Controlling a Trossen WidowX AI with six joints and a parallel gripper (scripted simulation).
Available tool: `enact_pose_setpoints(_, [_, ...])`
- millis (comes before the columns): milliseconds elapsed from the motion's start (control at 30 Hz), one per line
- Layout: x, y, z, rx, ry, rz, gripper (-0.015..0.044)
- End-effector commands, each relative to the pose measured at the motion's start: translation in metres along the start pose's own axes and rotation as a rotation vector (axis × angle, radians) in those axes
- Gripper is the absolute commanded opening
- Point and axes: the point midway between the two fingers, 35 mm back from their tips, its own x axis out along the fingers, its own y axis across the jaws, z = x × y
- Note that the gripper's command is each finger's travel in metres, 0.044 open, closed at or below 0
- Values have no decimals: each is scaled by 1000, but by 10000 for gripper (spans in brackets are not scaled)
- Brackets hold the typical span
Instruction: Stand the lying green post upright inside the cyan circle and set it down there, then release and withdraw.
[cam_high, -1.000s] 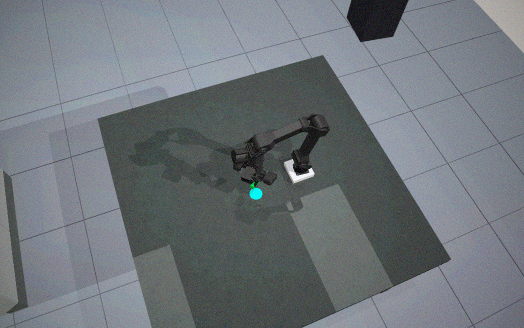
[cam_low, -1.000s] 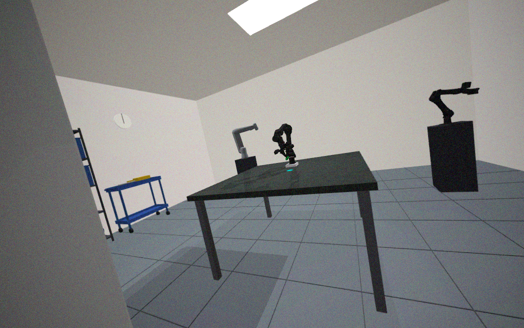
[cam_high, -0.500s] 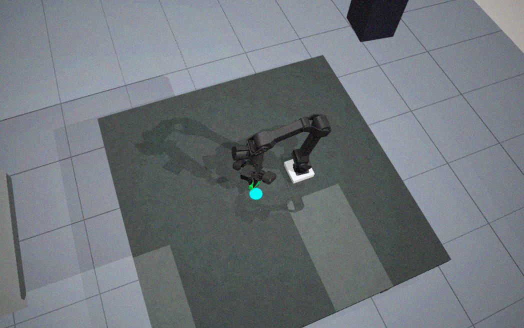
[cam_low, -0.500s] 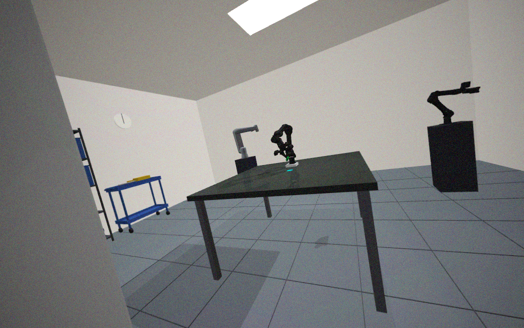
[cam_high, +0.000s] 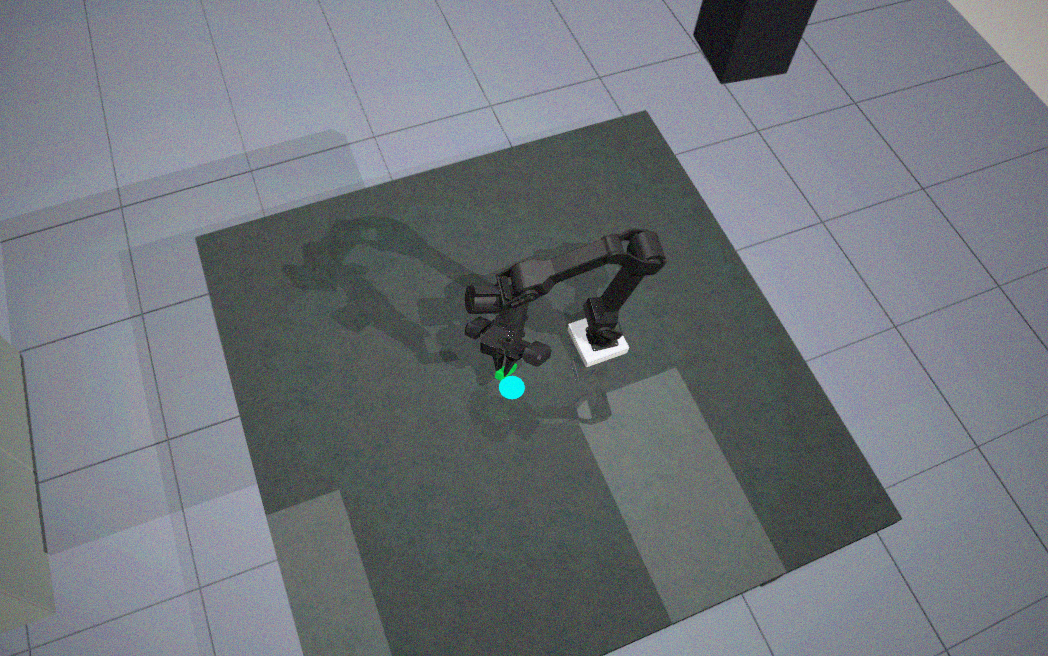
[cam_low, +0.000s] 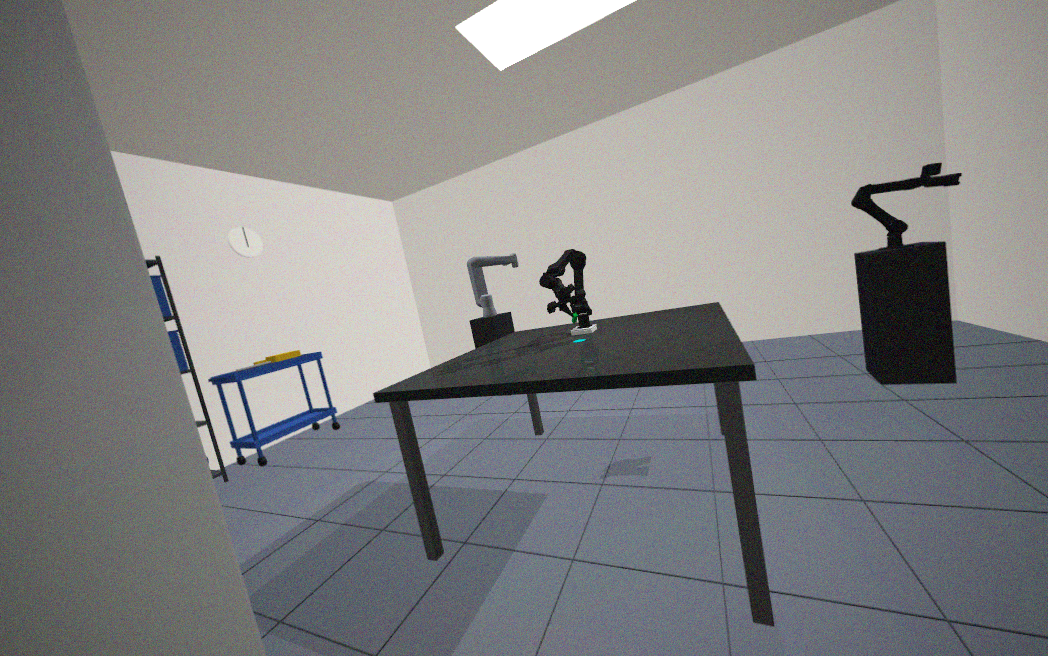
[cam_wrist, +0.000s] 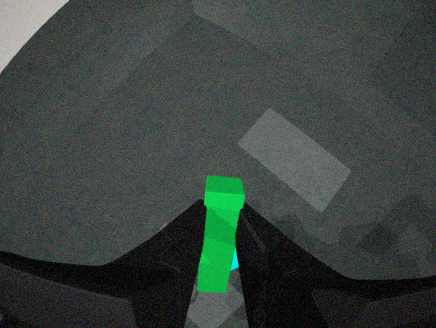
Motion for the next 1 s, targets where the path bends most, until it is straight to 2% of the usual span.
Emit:
enact_pose_setpoints(0, [0, -1, 1, -4, -31, 3, 23])
enact_pose_setpoints(967, [-3, -7, 0, 1, -242, 24, 23])
